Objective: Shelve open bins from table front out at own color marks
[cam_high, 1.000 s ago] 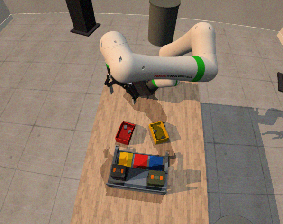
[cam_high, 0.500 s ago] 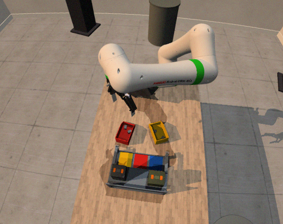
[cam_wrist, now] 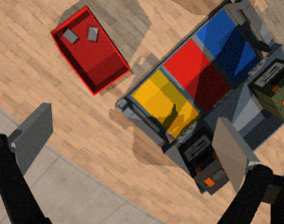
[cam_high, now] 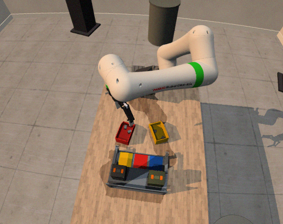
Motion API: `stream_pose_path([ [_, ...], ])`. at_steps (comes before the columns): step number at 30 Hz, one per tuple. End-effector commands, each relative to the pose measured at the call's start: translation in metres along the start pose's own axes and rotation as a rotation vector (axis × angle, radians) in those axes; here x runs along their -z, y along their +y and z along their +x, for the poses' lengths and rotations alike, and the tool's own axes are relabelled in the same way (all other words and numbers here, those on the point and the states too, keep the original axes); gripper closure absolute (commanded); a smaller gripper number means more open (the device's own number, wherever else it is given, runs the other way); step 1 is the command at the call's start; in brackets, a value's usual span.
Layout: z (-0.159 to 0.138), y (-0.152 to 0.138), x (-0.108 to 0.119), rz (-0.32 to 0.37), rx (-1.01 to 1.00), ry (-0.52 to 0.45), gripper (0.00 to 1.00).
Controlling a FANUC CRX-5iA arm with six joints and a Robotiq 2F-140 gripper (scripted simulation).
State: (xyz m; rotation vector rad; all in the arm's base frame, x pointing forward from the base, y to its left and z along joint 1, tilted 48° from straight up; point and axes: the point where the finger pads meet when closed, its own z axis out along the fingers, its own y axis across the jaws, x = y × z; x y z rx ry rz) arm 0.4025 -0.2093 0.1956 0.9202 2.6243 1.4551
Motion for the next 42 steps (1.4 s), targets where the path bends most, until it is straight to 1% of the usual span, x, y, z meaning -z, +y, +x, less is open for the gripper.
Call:
stream_pose_path([
  [1,-0.004,0.008,-0.011,-0.012,-0.072,-0.002,0.0],
  [7,-0.004,0.008,-0.011,-0.012,-0.072,-0.002,0.0],
  [8,-0.006,0.012,-0.018,-0.021,-0.113,-0.001,0.0],
  [10,-0.006,0.012,-0.018,-0.021,-0.113,-0.001,0.0],
  [18,-0.018,0.047,-0.066,-0.086,-0.419,0.023,0.0],
  [29,-0.018,0.048,-0.067,-0.088,-0.429,0.025,0.0],
  [36,-0.023,0.075,-0.105,-0.135,-0.68,0.06,0.0],
  [42,-0.024,0.095,-0.132,-0.165,-0.871,0.095,0.0],
])
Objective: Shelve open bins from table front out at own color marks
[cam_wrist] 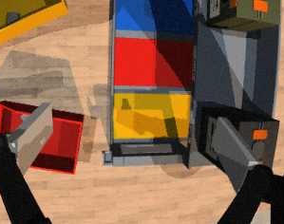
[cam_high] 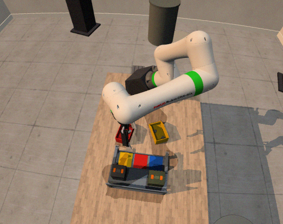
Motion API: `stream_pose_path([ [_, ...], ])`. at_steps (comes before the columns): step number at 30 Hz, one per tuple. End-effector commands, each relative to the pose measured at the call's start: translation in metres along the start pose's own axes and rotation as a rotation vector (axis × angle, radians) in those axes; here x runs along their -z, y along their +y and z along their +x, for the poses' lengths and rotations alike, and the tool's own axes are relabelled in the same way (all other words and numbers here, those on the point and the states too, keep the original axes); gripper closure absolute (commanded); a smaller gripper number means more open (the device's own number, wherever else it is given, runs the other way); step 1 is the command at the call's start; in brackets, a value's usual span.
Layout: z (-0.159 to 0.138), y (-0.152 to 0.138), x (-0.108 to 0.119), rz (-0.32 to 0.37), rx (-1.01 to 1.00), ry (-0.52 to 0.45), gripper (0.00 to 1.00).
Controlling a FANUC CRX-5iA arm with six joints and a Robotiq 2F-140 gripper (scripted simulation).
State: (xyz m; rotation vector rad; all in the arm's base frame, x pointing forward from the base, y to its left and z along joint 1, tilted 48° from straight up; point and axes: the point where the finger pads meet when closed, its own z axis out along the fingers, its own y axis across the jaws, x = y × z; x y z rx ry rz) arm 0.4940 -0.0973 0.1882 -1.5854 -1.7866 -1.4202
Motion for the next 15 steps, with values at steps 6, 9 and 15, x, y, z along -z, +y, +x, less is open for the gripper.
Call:
stream_pose_path([
  [6,0.01,0.015,-0.035,-0.026,-0.231,0.032,0.0],
  [9,0.014,0.019,-0.047,-0.033,-0.309,0.046,0.0],
  [15,0.022,0.026,-0.066,-0.042,-0.442,0.071,0.0],
])
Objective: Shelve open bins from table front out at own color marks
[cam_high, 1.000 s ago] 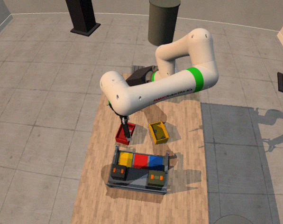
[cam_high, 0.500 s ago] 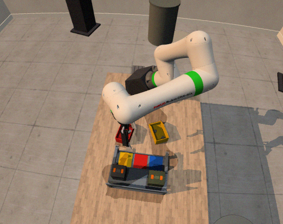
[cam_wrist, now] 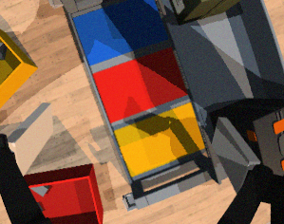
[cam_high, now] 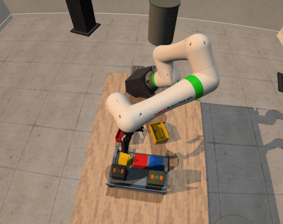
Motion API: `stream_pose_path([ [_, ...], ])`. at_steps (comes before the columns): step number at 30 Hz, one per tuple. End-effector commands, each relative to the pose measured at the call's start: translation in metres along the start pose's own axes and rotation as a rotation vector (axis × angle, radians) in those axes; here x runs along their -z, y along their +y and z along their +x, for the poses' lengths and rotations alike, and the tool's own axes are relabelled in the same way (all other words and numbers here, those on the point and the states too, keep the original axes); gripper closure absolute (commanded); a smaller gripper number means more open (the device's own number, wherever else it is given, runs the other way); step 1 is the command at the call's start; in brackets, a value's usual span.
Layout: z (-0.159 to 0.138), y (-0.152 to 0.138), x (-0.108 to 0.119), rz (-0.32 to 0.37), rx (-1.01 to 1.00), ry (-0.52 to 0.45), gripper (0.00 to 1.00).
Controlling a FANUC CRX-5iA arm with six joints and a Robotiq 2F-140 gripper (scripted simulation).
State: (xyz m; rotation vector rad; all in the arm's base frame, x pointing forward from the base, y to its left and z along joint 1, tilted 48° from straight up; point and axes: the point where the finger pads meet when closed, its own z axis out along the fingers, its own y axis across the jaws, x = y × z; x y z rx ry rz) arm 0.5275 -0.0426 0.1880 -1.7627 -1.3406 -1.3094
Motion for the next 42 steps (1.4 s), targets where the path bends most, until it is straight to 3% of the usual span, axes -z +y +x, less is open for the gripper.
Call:
stream_pose_path([
  [1,0.005,0.002,-0.012,-0.006,-0.083,0.012,0.0],
  [19,0.017,0.006,-0.042,-0.012,-0.288,0.049,0.0],
  [42,0.019,0.006,-0.048,-0.013,-0.334,0.057,0.0],
])
